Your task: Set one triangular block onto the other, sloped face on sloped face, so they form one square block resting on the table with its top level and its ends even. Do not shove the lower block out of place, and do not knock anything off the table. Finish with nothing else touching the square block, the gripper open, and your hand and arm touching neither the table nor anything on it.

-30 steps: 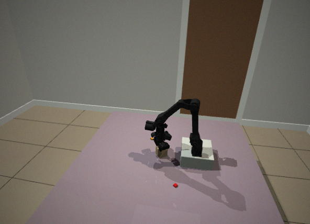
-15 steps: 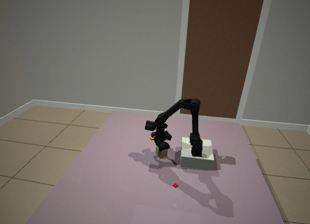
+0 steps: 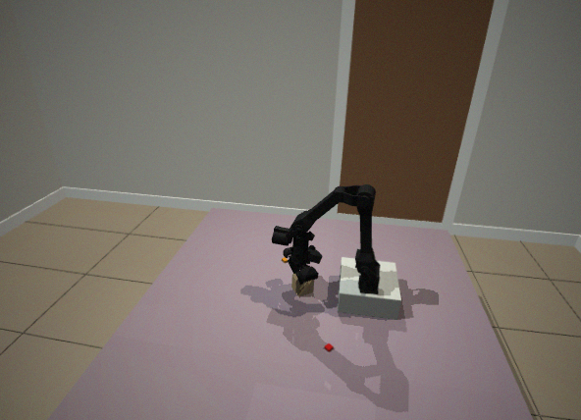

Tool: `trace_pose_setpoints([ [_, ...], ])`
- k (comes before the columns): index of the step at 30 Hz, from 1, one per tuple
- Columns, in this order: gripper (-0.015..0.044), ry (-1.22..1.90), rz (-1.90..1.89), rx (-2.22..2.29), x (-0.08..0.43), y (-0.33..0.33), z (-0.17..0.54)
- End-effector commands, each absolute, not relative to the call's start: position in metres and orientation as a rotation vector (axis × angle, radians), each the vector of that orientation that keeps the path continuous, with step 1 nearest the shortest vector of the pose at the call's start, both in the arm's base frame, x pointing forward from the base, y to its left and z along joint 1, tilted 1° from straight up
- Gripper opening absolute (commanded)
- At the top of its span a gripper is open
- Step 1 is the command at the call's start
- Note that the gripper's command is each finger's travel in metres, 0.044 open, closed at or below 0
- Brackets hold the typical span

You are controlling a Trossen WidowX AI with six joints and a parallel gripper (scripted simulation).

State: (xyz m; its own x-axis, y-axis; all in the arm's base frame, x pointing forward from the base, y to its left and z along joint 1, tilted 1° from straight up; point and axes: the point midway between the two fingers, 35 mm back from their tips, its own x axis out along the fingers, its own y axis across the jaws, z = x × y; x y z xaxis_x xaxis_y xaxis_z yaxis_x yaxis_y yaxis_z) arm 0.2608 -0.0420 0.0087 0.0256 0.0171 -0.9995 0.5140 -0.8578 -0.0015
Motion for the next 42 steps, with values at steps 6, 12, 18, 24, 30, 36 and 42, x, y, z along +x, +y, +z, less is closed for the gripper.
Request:
trace_pose_setpoints([
  [6, 0.0, 0.538, -1.89, 1.941, 0.259, -0.044, 0.003],
  [12, 0.0, 0.538, -1.89, 1.941, 0.258, -0.045, -0.001],
  [18, 0.0, 0.538, -1.891, 1.941, 0.256, -0.046, -0.004],
  [24, 0.0, 0.539, -1.891, 1.941, 0.255, -0.047, -0.008],
  [30, 0.0, 0.539, -1.892, 1.941, 0.254, -0.048, -0.011],
  [36, 0.0, 0.54, -1.893, 1.941, 0.253, -0.048, -0.012],
  [42, 0.0, 0.54, -1.893, 1.941, 0.253, -0.048, -0.012],
])
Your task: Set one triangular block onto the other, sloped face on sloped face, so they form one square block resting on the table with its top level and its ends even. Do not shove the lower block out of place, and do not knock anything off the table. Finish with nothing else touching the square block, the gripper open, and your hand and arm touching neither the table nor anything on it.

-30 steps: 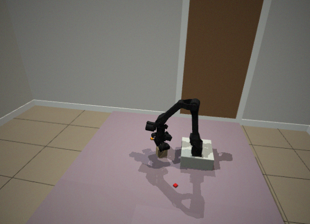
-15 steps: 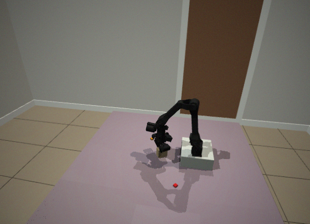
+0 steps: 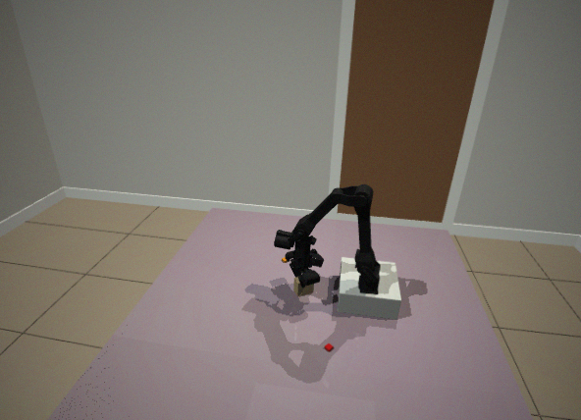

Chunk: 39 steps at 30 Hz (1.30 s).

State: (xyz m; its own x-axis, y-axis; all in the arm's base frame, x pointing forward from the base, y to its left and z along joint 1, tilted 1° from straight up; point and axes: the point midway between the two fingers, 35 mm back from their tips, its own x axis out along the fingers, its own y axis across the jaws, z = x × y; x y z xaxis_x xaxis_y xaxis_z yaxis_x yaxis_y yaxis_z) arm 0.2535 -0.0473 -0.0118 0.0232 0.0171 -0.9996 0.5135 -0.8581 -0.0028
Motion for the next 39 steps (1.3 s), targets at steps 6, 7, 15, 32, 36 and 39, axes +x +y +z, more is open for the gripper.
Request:
trace_pose_setpoints([
  [6, 0.0, 0.543, -1.895, 1.94, 0.2531, -0.0481, -0.0129],
  [7, 0.0, 0.543, -1.895, 1.94, 0.2531, -0.0481, -0.0129],
  [15, 0.0, 0.546, -1.896, 1.941, 0.2532, -0.0478, -0.013],
  [32, 0.0, 0.557, -1.899, 1.948, 0.2531, -0.0464, -0.0127],
  [36, 0.0, 0.558, -1.899, 1.948, 0.2531, -0.0463, -0.0127],
  [39, 0.0, 0.558, -1.899, 1.948, 0.2531, -0.0464, -0.0129],
])
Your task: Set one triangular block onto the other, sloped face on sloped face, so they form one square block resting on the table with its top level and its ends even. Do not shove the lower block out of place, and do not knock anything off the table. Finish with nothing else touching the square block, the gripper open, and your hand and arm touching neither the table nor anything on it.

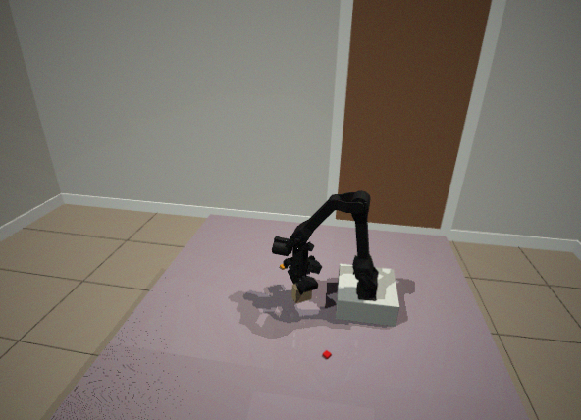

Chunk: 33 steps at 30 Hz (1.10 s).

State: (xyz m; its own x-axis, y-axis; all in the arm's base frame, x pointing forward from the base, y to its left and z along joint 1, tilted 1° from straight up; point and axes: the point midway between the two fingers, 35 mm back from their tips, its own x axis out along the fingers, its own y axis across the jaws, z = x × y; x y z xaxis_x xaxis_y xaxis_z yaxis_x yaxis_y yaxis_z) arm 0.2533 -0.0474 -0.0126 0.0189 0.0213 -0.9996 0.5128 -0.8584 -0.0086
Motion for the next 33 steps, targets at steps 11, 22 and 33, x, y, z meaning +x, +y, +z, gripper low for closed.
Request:
trace_pose_setpoints([
  [11, 0.0, 0.558, -1.899, 1.948, 0.2525, -0.0466, -0.0144],
  [22, 0.0, 0.558, -1.897, 1.949, 0.2523, -0.0468, -0.0139],
  [33, 0.0289, 0.548, -1.902, 1.946, 0.2525, -0.0476, -0.0138],
])
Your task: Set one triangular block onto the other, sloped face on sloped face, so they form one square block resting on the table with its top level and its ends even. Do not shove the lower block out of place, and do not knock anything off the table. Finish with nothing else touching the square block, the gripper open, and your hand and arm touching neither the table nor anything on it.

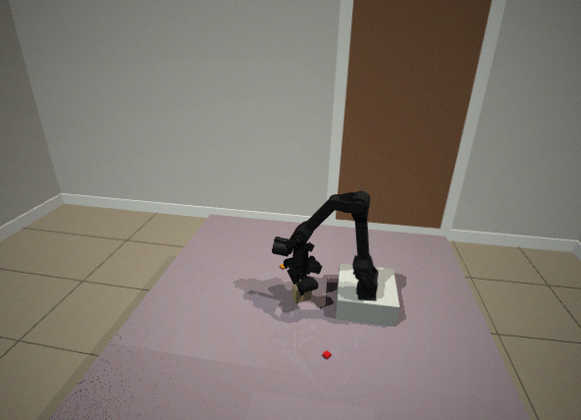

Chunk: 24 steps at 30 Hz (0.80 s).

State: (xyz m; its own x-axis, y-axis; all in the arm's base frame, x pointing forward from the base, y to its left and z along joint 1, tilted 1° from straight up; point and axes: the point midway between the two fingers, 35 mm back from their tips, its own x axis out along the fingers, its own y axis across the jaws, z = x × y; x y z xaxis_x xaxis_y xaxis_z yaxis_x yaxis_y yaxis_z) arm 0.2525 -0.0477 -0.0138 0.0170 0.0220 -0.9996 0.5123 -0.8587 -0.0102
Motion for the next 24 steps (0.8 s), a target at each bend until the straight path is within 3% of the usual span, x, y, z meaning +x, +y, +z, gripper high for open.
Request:
trace_pose_setpoints([
  [1, 0.0315, 0.548, -1.902, 1.946, 0.252, -0.048, -0.014],
  [6, 0.044, 0.548, -1.902, 1.946, 0.252, -0.048, -0.014],
  [15, 0.044, 0.548, -1.902, 1.946, 0.253, -0.048, -0.011],
  [24, 0.044, 0.547, -1.901, 1.947, 0.251, -0.05, 0.097],
])
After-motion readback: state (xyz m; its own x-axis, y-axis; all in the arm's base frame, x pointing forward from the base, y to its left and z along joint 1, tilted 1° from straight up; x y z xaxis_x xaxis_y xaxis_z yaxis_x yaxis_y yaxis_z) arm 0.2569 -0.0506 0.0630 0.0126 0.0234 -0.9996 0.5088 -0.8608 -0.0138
